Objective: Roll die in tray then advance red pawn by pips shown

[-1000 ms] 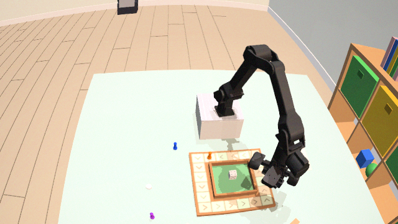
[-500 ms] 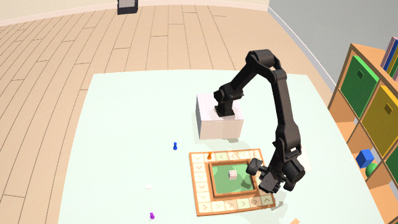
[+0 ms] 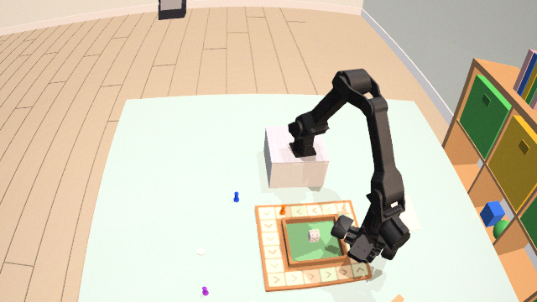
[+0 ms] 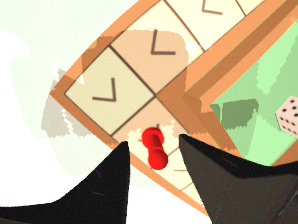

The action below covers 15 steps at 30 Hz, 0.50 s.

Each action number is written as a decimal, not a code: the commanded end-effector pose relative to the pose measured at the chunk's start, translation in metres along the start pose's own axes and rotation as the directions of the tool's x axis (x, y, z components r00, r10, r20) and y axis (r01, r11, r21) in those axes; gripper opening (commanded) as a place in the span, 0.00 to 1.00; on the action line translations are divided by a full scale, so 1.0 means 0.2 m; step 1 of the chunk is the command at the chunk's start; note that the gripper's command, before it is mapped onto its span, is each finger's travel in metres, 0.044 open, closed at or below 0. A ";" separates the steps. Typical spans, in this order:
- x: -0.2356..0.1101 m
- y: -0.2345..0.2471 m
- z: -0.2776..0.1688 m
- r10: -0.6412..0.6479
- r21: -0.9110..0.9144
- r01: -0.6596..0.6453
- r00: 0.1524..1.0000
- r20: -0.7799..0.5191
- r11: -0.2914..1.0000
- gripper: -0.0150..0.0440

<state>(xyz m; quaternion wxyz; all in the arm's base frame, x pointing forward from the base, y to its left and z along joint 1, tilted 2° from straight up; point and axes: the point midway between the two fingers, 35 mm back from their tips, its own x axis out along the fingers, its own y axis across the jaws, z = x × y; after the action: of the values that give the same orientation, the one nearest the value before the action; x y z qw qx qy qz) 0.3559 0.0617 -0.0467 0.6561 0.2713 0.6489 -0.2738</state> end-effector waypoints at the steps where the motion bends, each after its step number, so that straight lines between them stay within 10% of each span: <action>1: -0.02 0.00 0.00 0.000 0.000 0.000 1.000 0.000 1.000 0.70; 8: -0.25 0.00 0.00 0.000 0.005 0.000 1.000 -0.003 1.000 1.00; 15: -0.43 -0.25 -0.02 -0.004 -0.155 0.003 1.000 -0.003 0.988 1.00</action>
<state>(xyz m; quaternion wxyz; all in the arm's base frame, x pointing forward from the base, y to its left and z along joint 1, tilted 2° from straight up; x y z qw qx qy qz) 0.3360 0.0467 0.0212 0.6654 0.2401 0.6626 -0.2459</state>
